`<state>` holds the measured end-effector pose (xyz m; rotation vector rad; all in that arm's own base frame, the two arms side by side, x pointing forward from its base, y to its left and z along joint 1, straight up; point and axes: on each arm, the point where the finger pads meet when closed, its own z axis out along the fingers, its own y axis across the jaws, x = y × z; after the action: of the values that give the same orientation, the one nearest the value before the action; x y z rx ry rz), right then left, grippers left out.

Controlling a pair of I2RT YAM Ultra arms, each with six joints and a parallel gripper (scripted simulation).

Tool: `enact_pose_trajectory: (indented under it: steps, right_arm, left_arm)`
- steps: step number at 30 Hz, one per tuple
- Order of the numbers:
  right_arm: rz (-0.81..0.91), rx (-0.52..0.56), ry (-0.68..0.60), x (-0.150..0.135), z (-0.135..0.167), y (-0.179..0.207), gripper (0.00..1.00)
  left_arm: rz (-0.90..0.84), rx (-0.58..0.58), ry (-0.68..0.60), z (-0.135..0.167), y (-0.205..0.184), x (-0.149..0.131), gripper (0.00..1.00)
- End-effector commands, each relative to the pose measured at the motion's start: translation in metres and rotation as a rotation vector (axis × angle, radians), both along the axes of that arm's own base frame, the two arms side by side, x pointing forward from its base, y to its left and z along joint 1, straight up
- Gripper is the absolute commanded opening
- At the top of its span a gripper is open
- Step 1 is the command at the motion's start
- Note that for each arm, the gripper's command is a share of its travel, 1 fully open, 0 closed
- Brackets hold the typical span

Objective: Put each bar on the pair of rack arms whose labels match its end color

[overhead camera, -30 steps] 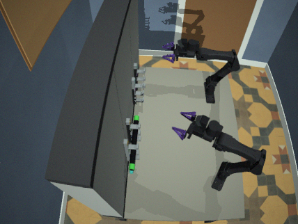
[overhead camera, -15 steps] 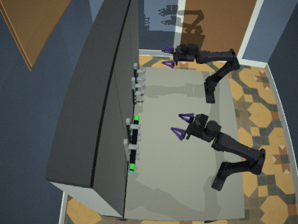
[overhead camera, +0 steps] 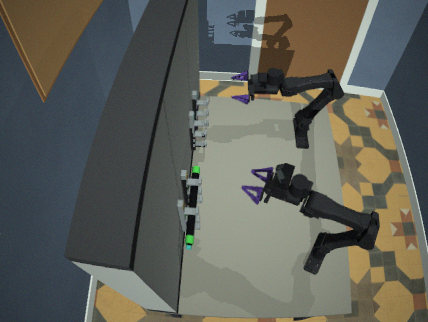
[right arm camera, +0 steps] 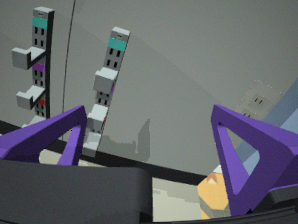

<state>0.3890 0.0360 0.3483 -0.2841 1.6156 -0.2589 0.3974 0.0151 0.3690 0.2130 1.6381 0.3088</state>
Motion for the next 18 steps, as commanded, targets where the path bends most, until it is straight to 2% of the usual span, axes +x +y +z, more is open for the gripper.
enact_pose_trajectory:
  steps: [1,15,18]
  right_arm:
    - [-0.008,-0.047,-0.051,0.0,0.012,0.002,1.0]
    - [-0.004,-0.236,-0.052,0.004,-0.008,0.019,1.0]
    - [-0.003,-0.25,-0.052,0.004,-0.009,0.02,1.0]
  left_arm:
    - [0.027,0.054,0.012,-0.009,0.008,0.004,1.0]
    - [0.069,0.24,0.052,-0.028,0.017,0.013,1.0]
    - [0.072,0.254,0.055,-0.03,0.018,0.013,1.0]
